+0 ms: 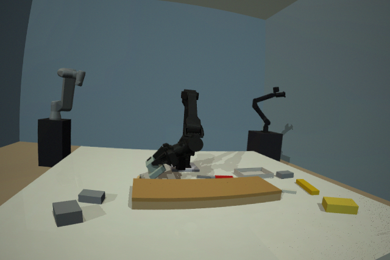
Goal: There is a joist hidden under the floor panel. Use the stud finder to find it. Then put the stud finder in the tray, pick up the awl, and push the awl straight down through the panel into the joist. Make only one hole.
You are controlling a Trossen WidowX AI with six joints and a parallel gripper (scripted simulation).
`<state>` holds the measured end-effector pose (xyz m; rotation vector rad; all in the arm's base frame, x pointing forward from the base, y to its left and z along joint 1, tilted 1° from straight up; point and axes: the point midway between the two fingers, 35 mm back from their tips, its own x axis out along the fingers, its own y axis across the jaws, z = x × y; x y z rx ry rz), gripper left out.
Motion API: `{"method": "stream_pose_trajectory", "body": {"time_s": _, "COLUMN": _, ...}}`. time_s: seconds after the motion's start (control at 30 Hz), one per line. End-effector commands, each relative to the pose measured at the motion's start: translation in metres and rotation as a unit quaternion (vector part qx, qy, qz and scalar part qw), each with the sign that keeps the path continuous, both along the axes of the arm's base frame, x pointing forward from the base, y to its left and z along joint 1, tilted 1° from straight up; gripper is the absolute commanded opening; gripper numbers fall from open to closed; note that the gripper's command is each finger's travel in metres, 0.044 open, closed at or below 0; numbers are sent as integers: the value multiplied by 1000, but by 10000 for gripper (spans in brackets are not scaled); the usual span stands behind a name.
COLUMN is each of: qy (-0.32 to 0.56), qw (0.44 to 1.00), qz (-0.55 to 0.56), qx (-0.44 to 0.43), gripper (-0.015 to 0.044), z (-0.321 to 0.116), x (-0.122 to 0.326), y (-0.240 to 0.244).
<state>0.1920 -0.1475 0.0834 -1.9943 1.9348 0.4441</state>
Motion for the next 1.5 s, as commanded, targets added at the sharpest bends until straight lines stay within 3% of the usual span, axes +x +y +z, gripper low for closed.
{"method": "stream_pose_trajectory", "body": {"time_s": 0.0, "qy": 0, "qw": 1000, "qz": 0, "qx": -1, "gripper": 0, "z": -6, "x": 0, "y": 0}}
{"method": "stream_pose_trajectory", "body": {"time_s": 0.3, "qy": -1, "qw": 1000, "qz": -1, "qx": 2, "gripper": 0, "z": -18, "x": -1, "y": 0}}
{"method": "stream_pose_trajectory", "body": {"time_s": 0.8, "qy": -1, "qw": 1000, "qz": -1, "qx": 2, "gripper": 378, "z": -18, "x": -1, "y": 0}}
{"method": "stream_pose_trajectory", "body": {"time_s": 1.47, "qy": 3, "qw": 1000, "qz": 1, "qx": 3, "gripper": 378, "z": -23, "x": -1, "y": 5}}
